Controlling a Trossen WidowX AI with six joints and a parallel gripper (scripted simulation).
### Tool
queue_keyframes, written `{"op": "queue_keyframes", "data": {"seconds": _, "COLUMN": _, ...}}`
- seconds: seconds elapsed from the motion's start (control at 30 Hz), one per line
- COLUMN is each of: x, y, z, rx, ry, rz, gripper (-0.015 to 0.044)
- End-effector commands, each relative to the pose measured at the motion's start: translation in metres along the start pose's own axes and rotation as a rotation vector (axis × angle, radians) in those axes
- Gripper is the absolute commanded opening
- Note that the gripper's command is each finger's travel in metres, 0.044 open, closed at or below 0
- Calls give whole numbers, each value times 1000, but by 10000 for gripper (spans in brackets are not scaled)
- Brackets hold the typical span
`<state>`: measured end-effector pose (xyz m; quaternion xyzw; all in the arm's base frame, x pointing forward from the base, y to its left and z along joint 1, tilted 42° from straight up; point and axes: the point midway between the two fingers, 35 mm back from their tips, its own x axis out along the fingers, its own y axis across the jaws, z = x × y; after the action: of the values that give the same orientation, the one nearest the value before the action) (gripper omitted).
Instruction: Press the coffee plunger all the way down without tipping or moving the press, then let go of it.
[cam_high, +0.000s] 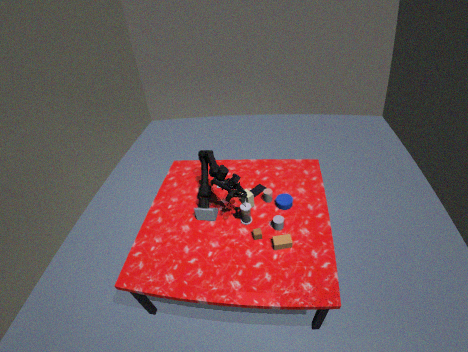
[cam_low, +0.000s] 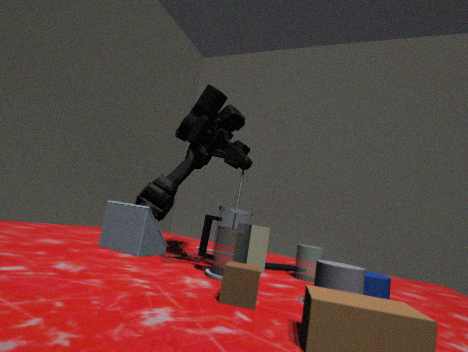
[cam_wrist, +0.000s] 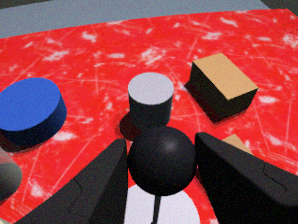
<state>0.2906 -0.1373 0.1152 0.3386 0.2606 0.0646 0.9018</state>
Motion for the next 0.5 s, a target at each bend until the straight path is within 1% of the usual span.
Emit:
{"op": "queue_keyframes", "data": {"seconds": 0.0, "x": 9, "y": -1, "z": -19, "rx": 22, "ry": 32, "rz": -4, "gripper": 120}}
{"op": "queue_keyframes", "data": {"seconds": 0.47, "x": 22, "y": -1, "z": -38, "rx": 23, "ry": 31, "rz": -3, "gripper": 120}}
